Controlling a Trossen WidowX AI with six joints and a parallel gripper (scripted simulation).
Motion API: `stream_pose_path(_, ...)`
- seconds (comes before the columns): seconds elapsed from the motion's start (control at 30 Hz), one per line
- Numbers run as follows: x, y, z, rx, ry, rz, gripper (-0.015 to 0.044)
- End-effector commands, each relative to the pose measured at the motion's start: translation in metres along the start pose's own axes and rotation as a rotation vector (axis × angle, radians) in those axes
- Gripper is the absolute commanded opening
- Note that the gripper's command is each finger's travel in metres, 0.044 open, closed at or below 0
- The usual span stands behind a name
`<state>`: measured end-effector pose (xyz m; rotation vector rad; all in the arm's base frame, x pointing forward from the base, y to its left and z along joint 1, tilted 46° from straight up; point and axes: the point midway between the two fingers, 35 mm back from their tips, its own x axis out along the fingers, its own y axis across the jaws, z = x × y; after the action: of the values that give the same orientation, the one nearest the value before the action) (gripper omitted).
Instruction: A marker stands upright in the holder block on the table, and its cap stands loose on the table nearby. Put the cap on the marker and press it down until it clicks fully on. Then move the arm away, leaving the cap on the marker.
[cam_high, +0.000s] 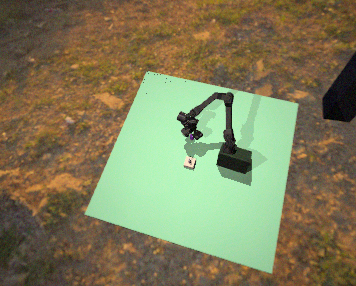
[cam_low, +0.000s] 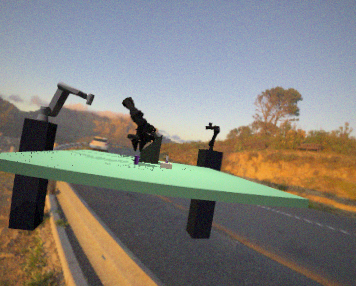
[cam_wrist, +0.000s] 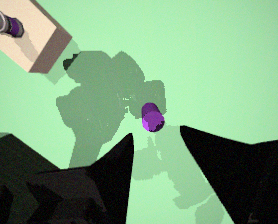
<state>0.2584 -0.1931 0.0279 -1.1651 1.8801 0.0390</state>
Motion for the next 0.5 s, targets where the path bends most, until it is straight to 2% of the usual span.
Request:
stream_pose_path(0.0,0.011,0.0,0.0,-0.005,0.002,-0.002,0.0253)
stream_pose_path(0.47,0.031,-0.001,0.001,-0.005,0.002,-0.001,0.0253)
